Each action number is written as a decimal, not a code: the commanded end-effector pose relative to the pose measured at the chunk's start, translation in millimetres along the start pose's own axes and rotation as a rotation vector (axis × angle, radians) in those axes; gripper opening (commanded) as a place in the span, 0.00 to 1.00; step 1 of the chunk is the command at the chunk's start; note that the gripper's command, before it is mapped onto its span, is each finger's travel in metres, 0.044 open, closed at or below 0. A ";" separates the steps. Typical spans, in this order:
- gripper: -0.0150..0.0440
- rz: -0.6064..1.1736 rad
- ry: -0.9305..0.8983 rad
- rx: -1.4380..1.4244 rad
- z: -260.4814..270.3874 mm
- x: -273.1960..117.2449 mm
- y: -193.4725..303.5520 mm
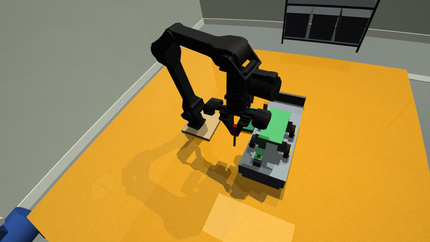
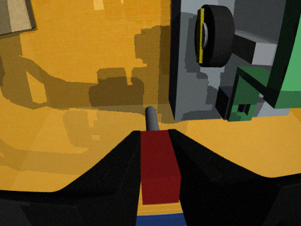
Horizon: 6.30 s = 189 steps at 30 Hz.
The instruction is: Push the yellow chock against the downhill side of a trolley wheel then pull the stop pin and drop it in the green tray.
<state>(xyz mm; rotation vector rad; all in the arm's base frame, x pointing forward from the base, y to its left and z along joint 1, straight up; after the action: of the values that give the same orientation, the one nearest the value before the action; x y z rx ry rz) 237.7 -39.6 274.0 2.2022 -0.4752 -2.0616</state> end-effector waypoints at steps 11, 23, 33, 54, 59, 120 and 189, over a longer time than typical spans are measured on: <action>0.25 0.002 0.003 0.003 12.7 -7.0 -51.5; 0.25 -0.002 0.002 0.003 23.0 -13.5 -93.1; 0.25 -0.005 0.001 0.003 33.4 -19.1 -131.2; 0.25 -0.023 0.002 -0.067 48.3 -27.8 -180.0; 0.25 -0.051 0.010 -0.219 48.8 -27.5 -176.3; 0.25 -0.278 0.183 -1.622 60.8 -5.7 -147.3; 0.58 -0.451 0.274 -1.611 66.7 72.9 -157.4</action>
<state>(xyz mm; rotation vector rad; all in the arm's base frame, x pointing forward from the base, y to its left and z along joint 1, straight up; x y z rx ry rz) 200.7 100.5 156.4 1.3932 1.3098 -1.2012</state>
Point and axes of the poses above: the point midway between the two fingers, 35 mm back from their tips, its own x axis out along the fingers, its own z axis across the jaws, y = z × x, the point moved 9 cm from there along -x, back along the fingers, and after that the axes turned 14 degrees about x, right-handed, at the moved point
